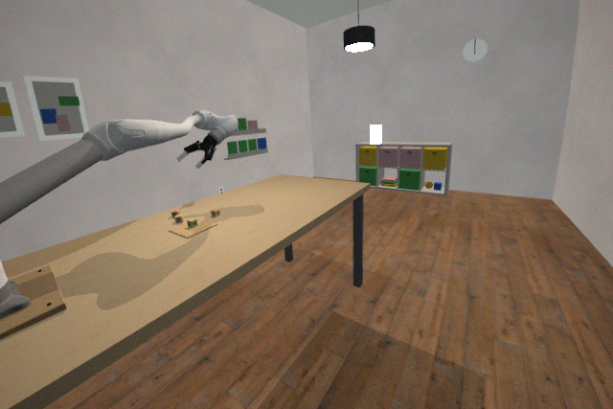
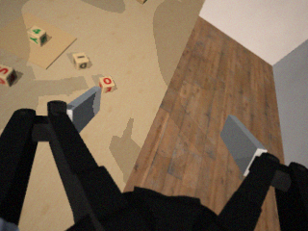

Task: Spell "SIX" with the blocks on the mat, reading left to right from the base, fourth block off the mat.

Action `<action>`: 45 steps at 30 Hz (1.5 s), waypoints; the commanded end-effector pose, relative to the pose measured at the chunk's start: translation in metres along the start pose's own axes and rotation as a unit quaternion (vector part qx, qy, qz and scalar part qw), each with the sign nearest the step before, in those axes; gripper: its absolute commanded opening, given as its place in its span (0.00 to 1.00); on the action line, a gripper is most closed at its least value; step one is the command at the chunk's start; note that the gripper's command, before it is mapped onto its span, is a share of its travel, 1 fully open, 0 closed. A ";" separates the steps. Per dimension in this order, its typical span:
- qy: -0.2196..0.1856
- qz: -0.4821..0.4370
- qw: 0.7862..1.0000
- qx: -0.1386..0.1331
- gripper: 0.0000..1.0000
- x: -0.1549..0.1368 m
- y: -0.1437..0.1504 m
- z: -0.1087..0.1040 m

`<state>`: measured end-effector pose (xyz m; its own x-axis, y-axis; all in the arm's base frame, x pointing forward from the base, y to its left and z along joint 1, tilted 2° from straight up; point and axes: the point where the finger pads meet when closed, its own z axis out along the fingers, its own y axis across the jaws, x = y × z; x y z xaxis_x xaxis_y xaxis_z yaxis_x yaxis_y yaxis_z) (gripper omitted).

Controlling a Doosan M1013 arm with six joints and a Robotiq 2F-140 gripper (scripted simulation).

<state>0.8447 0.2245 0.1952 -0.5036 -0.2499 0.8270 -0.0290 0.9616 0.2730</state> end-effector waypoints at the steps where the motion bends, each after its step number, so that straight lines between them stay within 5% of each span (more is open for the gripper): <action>1: 0.000 0.000 1.000 0.000 1.00 0.000 0.000 0.000; 22: -0.016 0.010 1.000 -0.003 1.00 -0.004 0.000 0.005; 31: -0.127 0.079 0.989 -0.009 1.00 -0.024 -0.019 0.055; 35: -0.133 0.082 0.988 -0.009 1.00 -0.024 -0.021 0.058; 39: -0.199 0.116 0.973 0.002 1.00 -0.026 -0.048 0.102; 41: -0.200 0.116 0.973 0.002 1.00 -0.026 -0.048 0.103; 43: -0.240 0.132 0.962 0.012 1.00 -0.023 -0.068 0.134; 45: -0.242 0.133 0.961 0.012 1.00 -0.022 -0.069 0.136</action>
<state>0.7550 0.1906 0.1010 -0.8036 0.0434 0.5936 0.1202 0.9886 0.0904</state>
